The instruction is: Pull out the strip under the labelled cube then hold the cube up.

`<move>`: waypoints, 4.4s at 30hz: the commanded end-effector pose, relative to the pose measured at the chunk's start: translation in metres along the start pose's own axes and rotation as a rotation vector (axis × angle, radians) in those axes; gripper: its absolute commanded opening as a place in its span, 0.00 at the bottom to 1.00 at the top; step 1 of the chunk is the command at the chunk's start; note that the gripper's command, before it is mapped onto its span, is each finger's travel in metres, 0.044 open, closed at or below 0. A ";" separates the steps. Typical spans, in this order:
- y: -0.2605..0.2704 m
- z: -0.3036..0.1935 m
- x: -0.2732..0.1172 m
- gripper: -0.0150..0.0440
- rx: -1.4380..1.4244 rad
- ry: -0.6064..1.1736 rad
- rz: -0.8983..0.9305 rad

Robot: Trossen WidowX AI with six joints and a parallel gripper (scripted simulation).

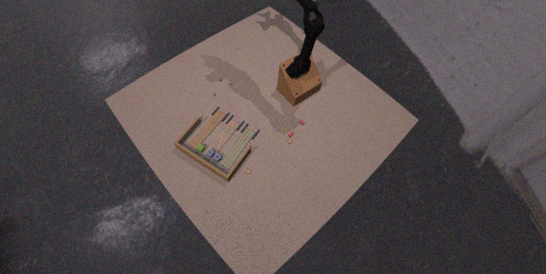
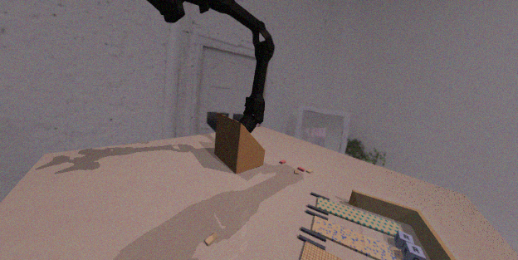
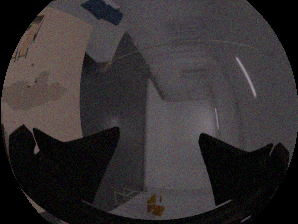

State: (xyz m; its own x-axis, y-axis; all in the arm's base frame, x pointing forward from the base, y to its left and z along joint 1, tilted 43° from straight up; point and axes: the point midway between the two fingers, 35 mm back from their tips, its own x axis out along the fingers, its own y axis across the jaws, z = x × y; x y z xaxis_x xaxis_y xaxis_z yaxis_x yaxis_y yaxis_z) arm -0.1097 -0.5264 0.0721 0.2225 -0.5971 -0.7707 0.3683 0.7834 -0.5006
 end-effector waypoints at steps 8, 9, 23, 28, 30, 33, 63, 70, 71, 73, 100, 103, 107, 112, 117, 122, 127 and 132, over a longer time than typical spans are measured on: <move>0.051 0.100 0.020 0.93 0.117 -0.165 0.048; 0.060 0.114 0.022 0.93 0.135 -0.190 0.061; 0.252 0.278 -0.012 0.93 0.412 -0.490 0.420; 0.329 0.304 -0.047 0.93 0.499 -0.537 0.614; 0.360 0.309 -0.063 0.93 0.531 -0.543 0.698; 0.404 0.310 -0.090 0.93 0.575 -0.539 0.830; 0.499 0.301 -0.138 0.75 0.581 -0.390 1.126; 0.531 0.324 -0.106 0.44 0.360 -0.186 1.155; 0.537 0.327 -0.102 0.40 0.322 -0.162 1.162; 0.547 0.331 -0.097 0.31 0.244 -0.114 1.179; 0.606 0.337 -0.088 0.25 -0.184 0.159 1.330; 0.611 0.335 -0.086 0.25 -0.184 0.159 1.330; 0.617 0.334 -0.085 0.25 -0.184 0.159 1.330; 0.625 0.332 -0.083 0.25 -0.184 0.159 1.330; 0.633 0.329 -0.081 0.25 -0.184 0.159 1.330; 0.640 0.327 -0.079 0.25 -0.184 0.159 1.330; 0.648 0.325 -0.077 0.25 -0.183 0.159 1.331; 0.656 0.322 -0.076 0.25 -0.183 0.159 1.332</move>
State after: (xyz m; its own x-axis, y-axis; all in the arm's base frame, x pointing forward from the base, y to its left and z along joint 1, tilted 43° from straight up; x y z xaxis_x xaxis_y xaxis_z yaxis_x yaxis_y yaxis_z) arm 0.4083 -0.0288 -0.0634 0.2120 0.6377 -0.7405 -0.1807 0.7703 0.6116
